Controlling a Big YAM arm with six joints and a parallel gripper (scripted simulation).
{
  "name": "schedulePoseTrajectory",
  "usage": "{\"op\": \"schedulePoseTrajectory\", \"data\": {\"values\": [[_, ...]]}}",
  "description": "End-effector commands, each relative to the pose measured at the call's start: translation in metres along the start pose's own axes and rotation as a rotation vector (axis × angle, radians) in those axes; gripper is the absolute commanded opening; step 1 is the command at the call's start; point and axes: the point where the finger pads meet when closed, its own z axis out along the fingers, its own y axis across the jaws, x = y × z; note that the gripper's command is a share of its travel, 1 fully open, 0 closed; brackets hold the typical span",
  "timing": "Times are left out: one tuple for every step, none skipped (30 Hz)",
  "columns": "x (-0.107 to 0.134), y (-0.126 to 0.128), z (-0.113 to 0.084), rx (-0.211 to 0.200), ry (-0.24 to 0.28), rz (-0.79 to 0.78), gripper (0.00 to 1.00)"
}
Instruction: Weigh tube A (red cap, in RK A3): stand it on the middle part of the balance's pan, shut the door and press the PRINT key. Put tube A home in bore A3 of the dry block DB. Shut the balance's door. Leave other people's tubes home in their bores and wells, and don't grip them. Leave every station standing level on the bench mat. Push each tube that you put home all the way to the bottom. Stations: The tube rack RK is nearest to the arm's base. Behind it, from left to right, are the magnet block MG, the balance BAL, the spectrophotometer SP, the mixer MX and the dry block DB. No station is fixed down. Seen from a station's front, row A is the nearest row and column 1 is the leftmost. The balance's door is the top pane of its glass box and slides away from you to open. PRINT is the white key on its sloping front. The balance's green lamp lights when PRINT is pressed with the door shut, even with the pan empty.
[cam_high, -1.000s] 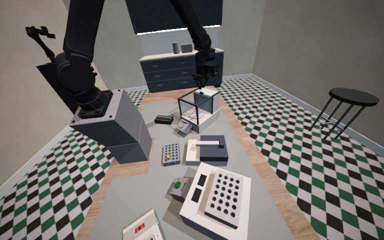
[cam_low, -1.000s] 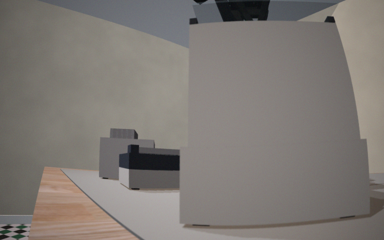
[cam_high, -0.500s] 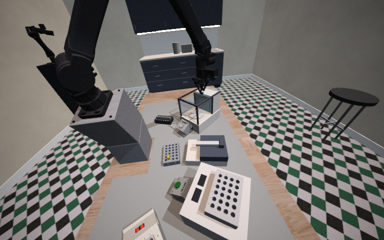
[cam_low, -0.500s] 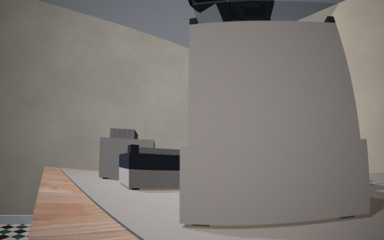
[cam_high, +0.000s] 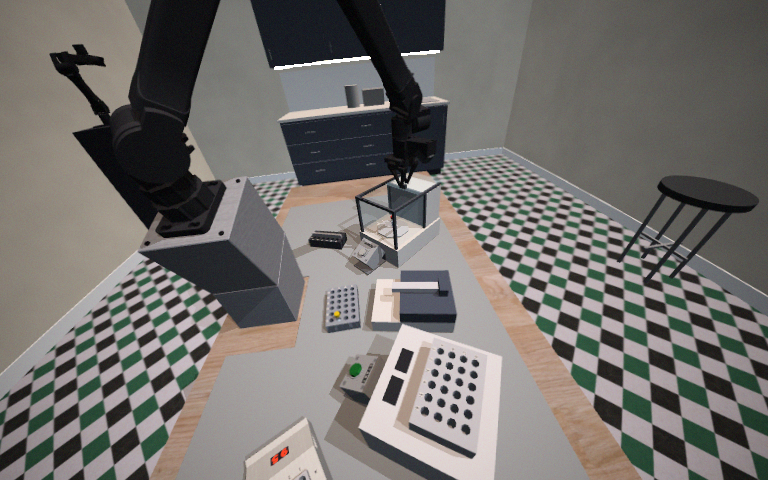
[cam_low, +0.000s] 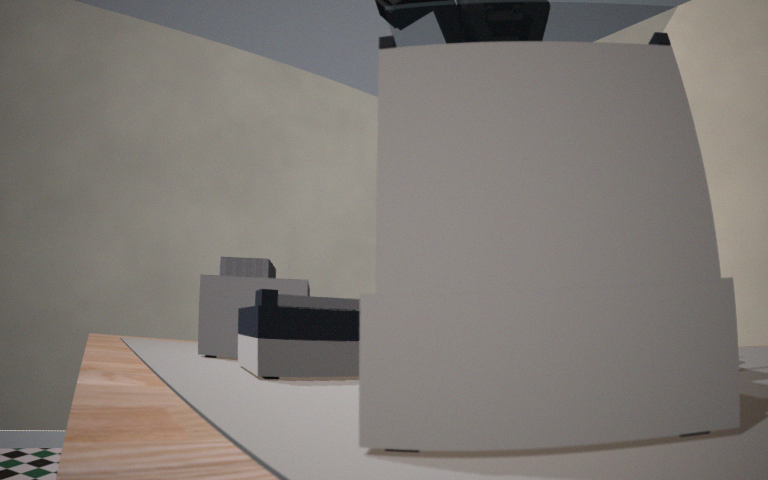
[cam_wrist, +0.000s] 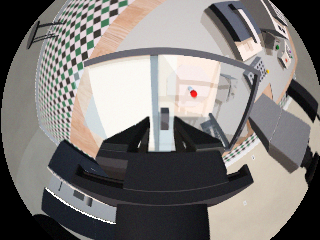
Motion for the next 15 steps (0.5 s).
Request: {"op": "schedulePoseTrajectory", "data": {"values": [[-0.0094, 0.0041, -0.0072, -0.023, -0.002, 0.008, 0.3], [-0.0098, 0.0034, -0.0069, -0.022, -0.001, 0.009, 0.3], [-0.0103, 0.0035, -0.0067, -0.023, -0.001, 0.01, 0.3], [-0.0103, 0.0037, -0.0065, -0.024, -0.002, 0.01, 0.3], [-0.0038, 0.011, -0.0085, -0.028, -0.003, 0.006, 0.3], [-0.0038, 0.011, -0.0085, -0.028, -0.003, 0.006, 0.3], [-0.0038, 0.011, -0.0085, -0.028, -0.003, 0.006, 0.3], [-0.0038, 0.011, -0.0085, -0.028, -0.003, 0.006, 0.3], [-0.0038, 0.011, -0.0085, -0.028, -0.003, 0.006, 0.3], [-0.0038, 0.011, -0.0085, -0.028, -0.003, 0.006, 0.3], [-0.0038, 0.011, -0.0085, -0.028, -0.003, 0.006, 0.3], [-0.0038, 0.011, -0.0085, -0.028, -0.003, 0.006, 0.3], [-0.0038, 0.011, -0.0085, -0.028, -0.003, 0.006, 0.3], [-0.0038, 0.011, -0.0085, -0.028, -0.003, 0.006, 0.3], [-0.0038, 0.011, -0.0085, -0.028, -0.003, 0.006, 0.3]]}}
